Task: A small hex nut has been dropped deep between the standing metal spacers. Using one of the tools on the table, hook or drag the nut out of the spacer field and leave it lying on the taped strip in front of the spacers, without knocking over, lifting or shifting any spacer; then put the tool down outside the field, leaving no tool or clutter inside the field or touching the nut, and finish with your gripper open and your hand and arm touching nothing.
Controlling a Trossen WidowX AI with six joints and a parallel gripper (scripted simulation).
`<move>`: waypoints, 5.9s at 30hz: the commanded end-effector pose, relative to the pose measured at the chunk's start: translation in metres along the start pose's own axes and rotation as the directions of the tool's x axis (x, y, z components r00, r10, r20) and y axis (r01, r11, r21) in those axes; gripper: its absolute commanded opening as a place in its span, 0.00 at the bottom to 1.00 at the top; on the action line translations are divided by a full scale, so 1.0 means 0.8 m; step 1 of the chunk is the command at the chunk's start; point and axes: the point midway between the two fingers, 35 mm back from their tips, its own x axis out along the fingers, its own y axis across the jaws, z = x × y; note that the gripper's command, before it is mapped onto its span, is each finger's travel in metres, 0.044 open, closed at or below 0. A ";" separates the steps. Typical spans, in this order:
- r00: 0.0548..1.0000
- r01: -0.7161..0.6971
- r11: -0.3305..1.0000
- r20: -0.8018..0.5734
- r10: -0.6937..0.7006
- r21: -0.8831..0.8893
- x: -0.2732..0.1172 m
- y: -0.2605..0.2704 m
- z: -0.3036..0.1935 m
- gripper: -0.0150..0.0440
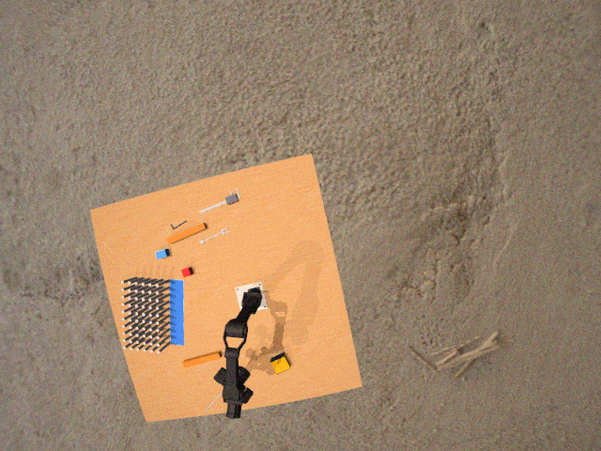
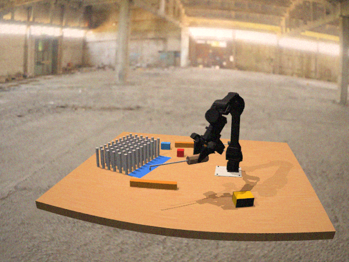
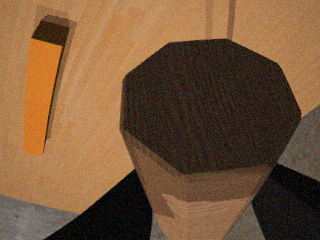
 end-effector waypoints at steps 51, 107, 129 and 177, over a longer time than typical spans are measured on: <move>0.880 -0.436 0.625 0.162 0.446 0.648 -0.008 0.326 0.058 0.25; 0.881 -0.434 0.628 0.158 0.447 0.646 0.122 0.346 0.138 0.25; 0.881 -0.434 0.629 0.157 0.447 0.645 0.130 0.365 0.123 0.25; 0.880 -0.434 0.629 0.154 0.450 0.644 0.147 0.408 0.093 0.25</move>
